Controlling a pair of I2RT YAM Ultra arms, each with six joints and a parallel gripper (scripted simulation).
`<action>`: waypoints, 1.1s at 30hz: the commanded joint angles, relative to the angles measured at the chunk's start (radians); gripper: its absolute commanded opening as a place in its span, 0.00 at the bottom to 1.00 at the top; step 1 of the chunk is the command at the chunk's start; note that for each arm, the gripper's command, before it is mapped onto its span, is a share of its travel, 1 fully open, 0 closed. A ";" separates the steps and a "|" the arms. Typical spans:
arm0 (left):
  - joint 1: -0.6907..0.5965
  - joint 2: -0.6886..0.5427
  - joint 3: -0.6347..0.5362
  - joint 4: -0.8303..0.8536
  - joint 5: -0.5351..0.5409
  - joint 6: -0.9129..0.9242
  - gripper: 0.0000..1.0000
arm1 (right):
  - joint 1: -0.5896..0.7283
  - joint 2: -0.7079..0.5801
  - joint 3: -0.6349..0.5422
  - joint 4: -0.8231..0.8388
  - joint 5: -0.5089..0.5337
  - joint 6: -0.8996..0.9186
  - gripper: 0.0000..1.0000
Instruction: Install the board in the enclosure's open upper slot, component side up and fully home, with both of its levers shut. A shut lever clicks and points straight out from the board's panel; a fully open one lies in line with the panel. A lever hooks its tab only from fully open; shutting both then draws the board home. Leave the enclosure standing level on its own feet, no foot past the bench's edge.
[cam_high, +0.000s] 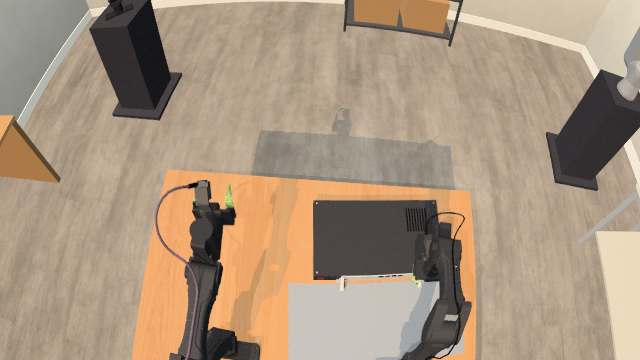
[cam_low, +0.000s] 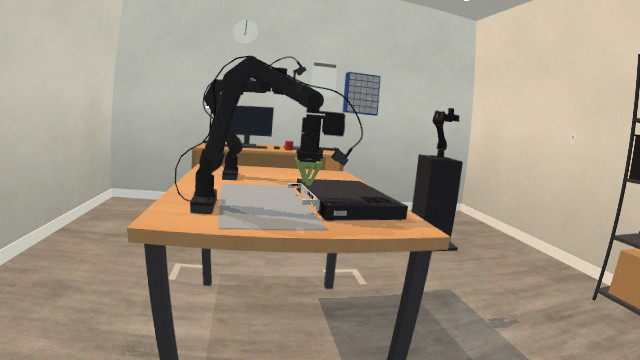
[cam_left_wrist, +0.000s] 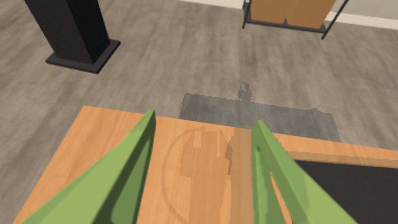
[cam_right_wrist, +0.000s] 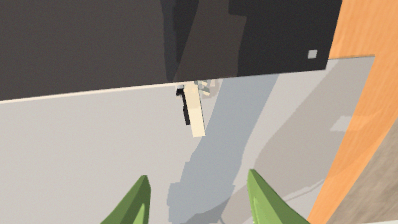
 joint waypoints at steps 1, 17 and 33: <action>0.035 0.012 -0.025 0.085 0.099 0.016 0.64 | 0.008 -0.019 0.004 0.001 -0.006 0.003 0.64; 0.070 0.016 -0.030 0.088 0.106 0.011 0.64 | -0.012 -0.149 -0.143 0.231 -0.031 0.029 1.00; 0.070 0.016 -0.030 0.088 0.106 0.011 0.64 | -0.036 -0.597 -0.629 0.613 -0.054 0.081 1.00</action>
